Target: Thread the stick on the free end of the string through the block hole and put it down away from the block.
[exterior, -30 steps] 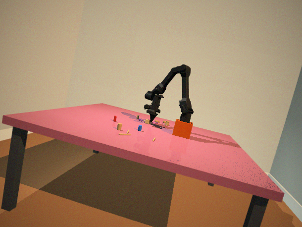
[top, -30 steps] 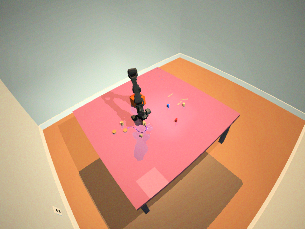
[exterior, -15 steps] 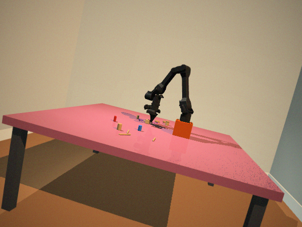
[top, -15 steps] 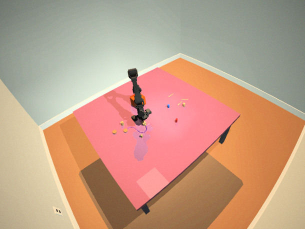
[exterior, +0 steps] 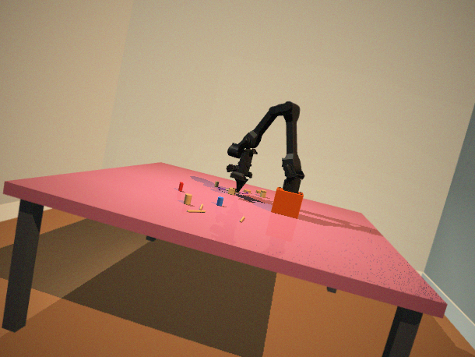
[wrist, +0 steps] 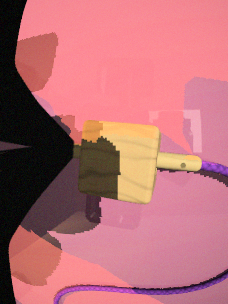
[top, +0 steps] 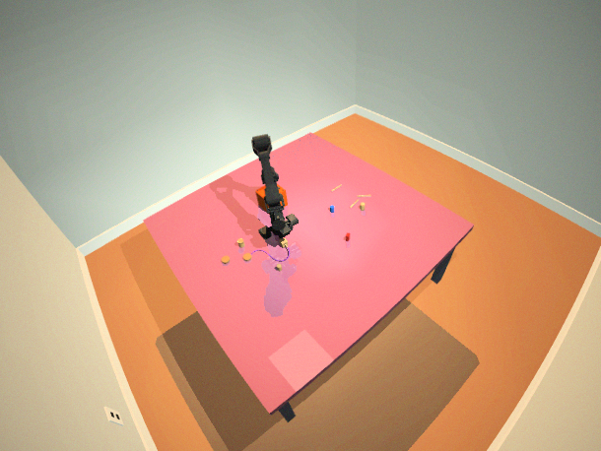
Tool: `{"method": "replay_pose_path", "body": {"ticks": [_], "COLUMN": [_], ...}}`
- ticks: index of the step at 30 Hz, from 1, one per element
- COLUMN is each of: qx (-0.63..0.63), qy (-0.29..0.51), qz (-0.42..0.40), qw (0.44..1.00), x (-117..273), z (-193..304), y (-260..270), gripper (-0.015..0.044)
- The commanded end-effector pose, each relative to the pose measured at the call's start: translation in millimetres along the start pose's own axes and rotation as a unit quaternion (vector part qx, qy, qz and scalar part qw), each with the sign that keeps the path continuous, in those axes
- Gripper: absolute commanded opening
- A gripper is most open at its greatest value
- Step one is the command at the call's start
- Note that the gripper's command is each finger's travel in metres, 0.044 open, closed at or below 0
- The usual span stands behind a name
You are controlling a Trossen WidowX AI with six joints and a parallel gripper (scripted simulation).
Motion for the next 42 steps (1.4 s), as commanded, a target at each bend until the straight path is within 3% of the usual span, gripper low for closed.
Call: {"method": "replay_pose_path", "body": {"ticks": [1, 32, 37, 42], "qx": [0.0, 0.0, 0.003, -0.001], "qy": [0.001, 0.001, 0.008, 0.013], "qz": [-0.001, -0.001, -0.004, -0.005], "qw": [1.0, 1.0, 1.0, 1.0], "x": [-1, -1, 33, 69], "z": [1, 1, -2, 0], "y": [0, 0, -2, -3], "gripper": [0.0, 0.0, 0.0122, 0.0122]}}
Point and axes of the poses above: the point midway between the two fingers, 35 mm back from their tips, its own x axis back along the fingers, its own y axis across the jaws, z = x × y, the point moved 2 cm from there along x, back along the fingers, and after that the axes turned 2 degrees about -x, right-handed, at the moved point
